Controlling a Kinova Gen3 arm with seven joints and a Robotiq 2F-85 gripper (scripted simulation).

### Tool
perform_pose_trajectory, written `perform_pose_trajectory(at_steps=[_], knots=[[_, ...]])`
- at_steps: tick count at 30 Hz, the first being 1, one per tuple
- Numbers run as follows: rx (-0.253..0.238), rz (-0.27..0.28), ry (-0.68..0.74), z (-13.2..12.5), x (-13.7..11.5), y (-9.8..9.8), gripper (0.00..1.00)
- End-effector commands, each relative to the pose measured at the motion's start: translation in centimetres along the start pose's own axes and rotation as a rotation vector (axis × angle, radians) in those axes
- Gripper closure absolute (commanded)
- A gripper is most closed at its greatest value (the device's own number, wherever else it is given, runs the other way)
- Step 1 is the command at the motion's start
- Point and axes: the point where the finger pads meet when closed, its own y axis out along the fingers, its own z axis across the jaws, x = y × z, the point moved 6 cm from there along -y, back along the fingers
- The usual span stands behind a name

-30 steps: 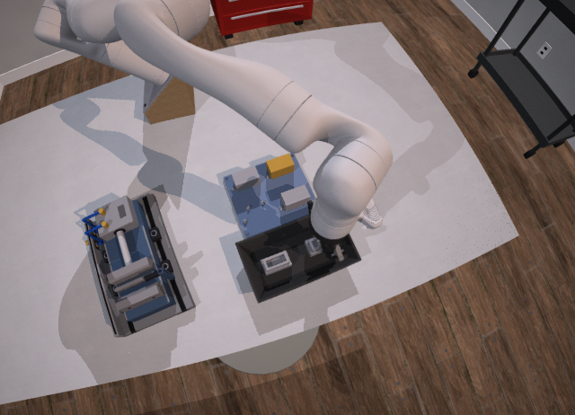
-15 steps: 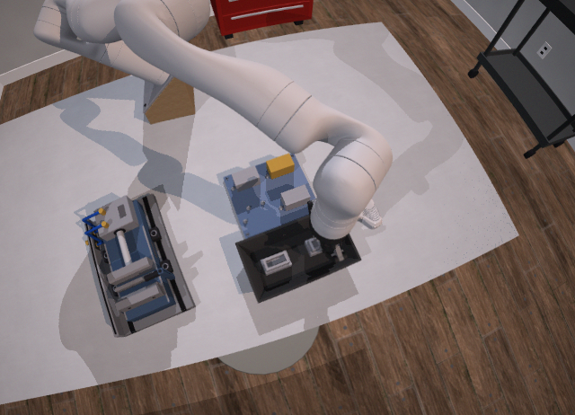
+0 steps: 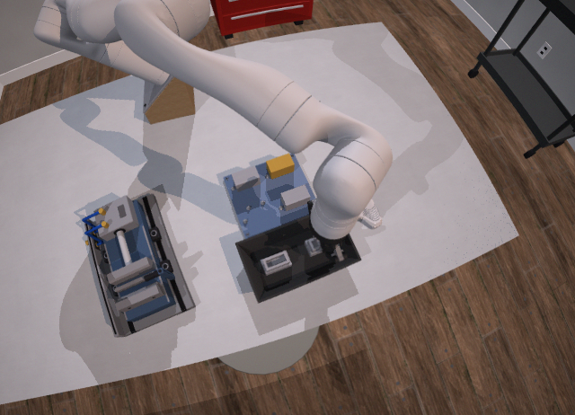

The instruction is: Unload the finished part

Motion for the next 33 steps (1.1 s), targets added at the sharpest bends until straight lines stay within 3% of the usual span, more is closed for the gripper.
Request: perform_pose_trajectory(at_steps=[1, 33], knots=[[0.003, 0.001, 0.000, 0.07, -0.03, -0.18, 1.00], [0.003, 0.001, 0.000, 0.08, -0.04, 0.38, 1.00]])
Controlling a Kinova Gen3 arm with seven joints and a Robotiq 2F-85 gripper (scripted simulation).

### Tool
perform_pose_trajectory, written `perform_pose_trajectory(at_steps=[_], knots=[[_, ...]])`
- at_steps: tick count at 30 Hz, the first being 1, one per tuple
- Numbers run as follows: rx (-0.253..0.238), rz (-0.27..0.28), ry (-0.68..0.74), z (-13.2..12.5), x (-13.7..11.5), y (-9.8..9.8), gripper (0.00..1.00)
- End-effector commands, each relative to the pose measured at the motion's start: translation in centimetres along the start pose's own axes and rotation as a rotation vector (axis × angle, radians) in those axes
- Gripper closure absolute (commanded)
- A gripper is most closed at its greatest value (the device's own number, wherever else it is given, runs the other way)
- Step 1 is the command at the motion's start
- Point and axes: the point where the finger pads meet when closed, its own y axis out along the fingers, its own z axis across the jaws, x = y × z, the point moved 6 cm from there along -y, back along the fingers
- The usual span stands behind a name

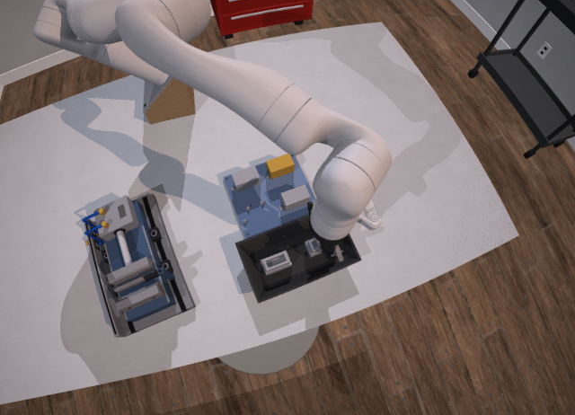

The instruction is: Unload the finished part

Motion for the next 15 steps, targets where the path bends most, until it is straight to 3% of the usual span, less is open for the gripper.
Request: perform_pose_trajectory(at_steps=[1, 15], knots=[[0.001, 0.001, 0.000, 0.04, -0.02, 0.04, 1.00], [0.001, 0.001, 0.000, 0.05, -0.02, 0.60, 1.00]])
